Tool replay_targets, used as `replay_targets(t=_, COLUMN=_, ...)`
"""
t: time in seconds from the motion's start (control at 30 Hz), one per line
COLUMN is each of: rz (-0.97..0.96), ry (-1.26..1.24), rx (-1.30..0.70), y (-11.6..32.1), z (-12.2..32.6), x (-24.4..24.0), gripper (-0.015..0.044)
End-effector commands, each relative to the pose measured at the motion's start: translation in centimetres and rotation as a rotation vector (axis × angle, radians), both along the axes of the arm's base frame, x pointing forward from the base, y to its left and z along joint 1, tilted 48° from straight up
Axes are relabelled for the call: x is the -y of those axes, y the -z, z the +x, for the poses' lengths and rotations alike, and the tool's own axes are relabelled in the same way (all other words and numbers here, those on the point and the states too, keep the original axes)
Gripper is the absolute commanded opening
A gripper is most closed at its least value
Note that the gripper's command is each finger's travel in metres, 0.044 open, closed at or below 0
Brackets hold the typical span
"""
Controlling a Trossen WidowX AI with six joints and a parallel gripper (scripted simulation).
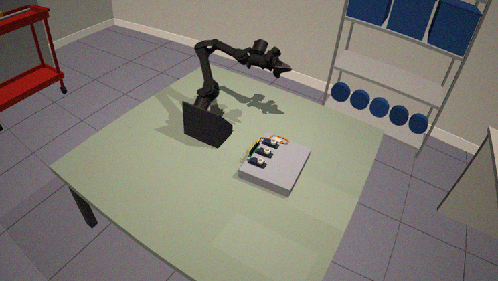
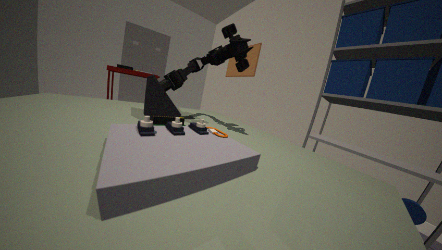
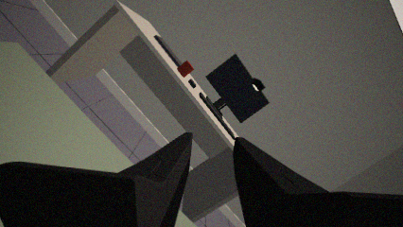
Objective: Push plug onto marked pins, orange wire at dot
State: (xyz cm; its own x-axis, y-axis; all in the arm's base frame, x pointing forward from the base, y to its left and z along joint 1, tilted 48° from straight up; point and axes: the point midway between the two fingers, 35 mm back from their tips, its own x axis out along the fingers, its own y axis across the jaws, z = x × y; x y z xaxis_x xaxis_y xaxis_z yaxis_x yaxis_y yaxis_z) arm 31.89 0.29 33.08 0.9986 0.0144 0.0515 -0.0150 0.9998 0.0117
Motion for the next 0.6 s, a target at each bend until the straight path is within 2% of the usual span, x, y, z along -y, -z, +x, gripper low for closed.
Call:
replay_targets(t=0.0, rz=-0.006, ry=-0.035, rx=-0.085, y=1.7, z=1.1, x=-0.5, gripper=0.0115)
replay_targets(t=0.57, rz=0.096, ry=-0.277, rx=-0.590, y=10.3, z=6.4, x=-4.3, gripper=0.0115)
